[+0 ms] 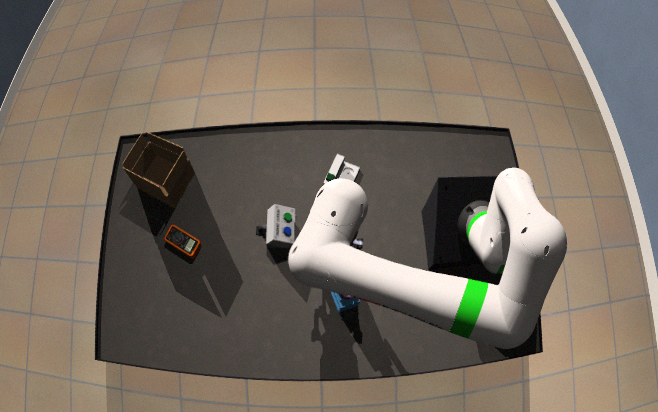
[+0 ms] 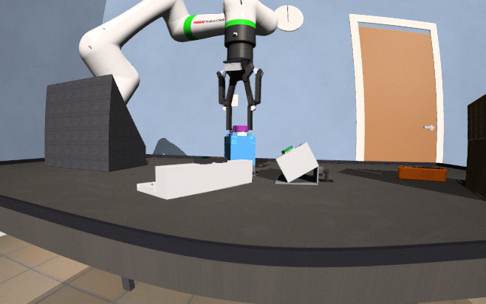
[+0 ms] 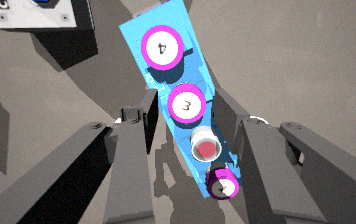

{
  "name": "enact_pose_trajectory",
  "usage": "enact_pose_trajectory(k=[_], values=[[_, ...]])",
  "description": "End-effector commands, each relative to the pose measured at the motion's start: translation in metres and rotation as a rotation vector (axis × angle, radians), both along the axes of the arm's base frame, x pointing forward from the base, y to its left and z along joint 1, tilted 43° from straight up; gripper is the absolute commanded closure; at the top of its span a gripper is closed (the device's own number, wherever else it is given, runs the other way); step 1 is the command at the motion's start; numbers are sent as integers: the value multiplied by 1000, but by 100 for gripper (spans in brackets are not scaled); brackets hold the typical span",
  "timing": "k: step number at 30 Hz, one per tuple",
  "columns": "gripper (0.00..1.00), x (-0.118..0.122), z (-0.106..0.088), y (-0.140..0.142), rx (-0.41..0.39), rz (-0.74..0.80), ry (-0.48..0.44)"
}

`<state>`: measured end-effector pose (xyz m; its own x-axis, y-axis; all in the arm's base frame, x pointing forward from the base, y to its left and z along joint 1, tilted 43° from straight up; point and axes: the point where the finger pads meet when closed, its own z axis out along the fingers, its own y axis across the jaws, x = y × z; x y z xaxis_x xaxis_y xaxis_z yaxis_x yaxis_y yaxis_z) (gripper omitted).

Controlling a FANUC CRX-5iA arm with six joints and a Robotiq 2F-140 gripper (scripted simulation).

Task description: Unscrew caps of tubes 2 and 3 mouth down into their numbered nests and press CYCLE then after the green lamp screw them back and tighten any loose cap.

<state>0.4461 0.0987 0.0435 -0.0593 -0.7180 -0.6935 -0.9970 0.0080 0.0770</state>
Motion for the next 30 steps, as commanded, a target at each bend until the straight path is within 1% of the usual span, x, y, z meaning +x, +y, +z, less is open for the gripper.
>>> enact_pose_trajectory(k=[1, 4, 5, 19, 24, 26, 30], values=[[59, 0, 0, -1, -27, -72, 81], [59, 0, 1, -1, -27, -72, 81], [70, 0, 1, -1, -27, -72, 81], [70, 0, 1, -1, -27, -72, 81], [70, 0, 1, -1, -13, 109, -91], [70, 0, 1, -1, -13, 109, -91], [70, 0, 1, -1, -2, 253, -229]])
